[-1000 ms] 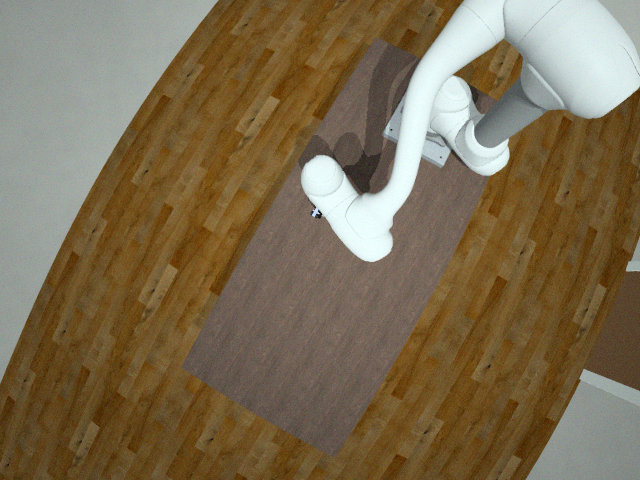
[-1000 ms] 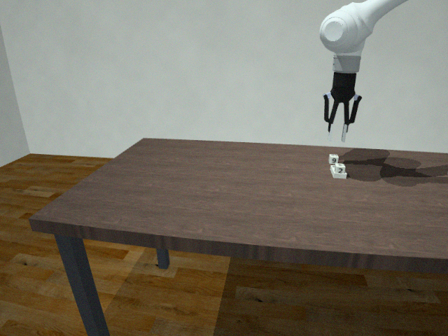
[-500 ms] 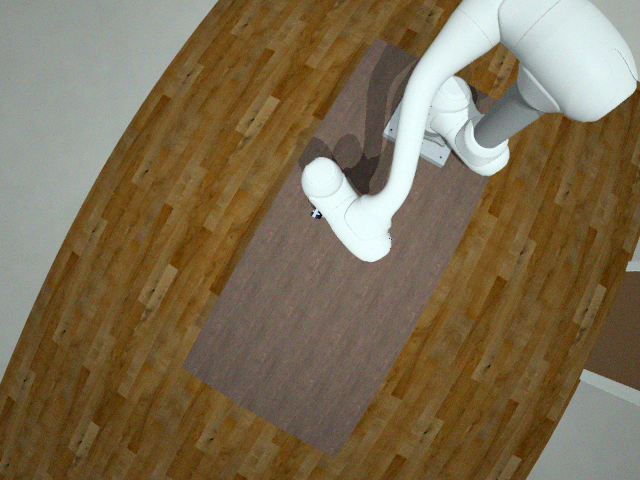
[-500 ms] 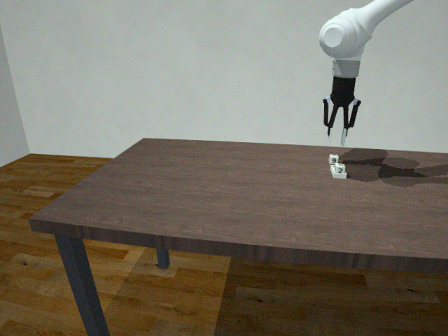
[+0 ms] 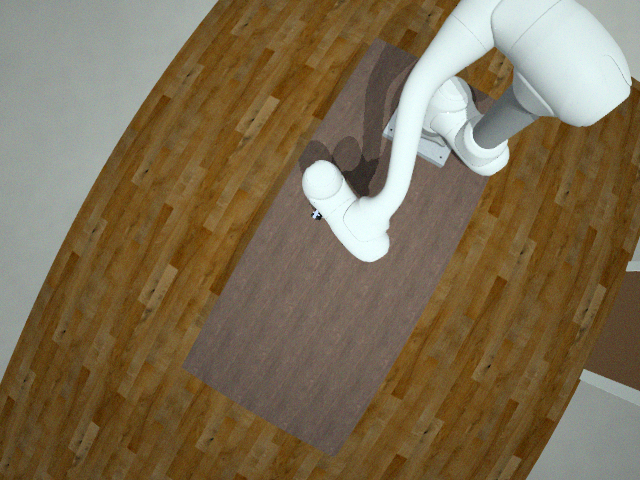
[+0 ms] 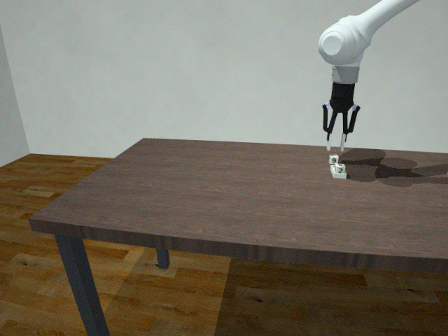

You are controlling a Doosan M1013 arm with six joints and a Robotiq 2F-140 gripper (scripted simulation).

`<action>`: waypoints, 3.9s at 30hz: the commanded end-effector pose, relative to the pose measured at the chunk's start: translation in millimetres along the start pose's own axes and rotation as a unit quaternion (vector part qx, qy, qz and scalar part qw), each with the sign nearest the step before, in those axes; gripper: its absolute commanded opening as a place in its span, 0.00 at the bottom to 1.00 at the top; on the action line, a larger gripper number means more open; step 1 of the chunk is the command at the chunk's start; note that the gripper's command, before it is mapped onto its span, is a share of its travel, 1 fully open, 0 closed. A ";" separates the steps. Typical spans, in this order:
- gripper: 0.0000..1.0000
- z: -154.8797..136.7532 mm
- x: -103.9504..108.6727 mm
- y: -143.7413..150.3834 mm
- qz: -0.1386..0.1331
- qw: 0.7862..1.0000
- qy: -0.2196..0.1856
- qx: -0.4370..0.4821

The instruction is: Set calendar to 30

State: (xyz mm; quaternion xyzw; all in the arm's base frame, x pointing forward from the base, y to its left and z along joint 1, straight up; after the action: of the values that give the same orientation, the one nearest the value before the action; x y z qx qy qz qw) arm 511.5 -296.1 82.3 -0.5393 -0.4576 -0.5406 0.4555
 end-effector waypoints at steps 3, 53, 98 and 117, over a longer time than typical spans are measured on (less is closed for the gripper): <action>0.35 0.0 -4.6 0.0 0.000 1.000 0.000 0.000; 0.35 -0.2 -13.8 0.0 0.000 1.000 0.000 0.000; 0.35 -0.2 -42.1 0.0 0.000 1.000 0.000 0.000; 0.35 -0.2 -42.1 0.0 0.000 1.000 0.000 0.000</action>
State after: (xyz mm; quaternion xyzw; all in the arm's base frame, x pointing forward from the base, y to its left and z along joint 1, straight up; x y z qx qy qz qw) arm 511.6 -296.4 40.1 -0.5393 -0.4576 -0.5406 0.4555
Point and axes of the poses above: the point where the finger pads meet when closed, its own x axis back along the fingers, its own y axis across the jaws, z = x × y, the point moved 3 cm from there along x, back along the fingers, and after that the axes turned 2 degrees about x, right-handed, at the moved point
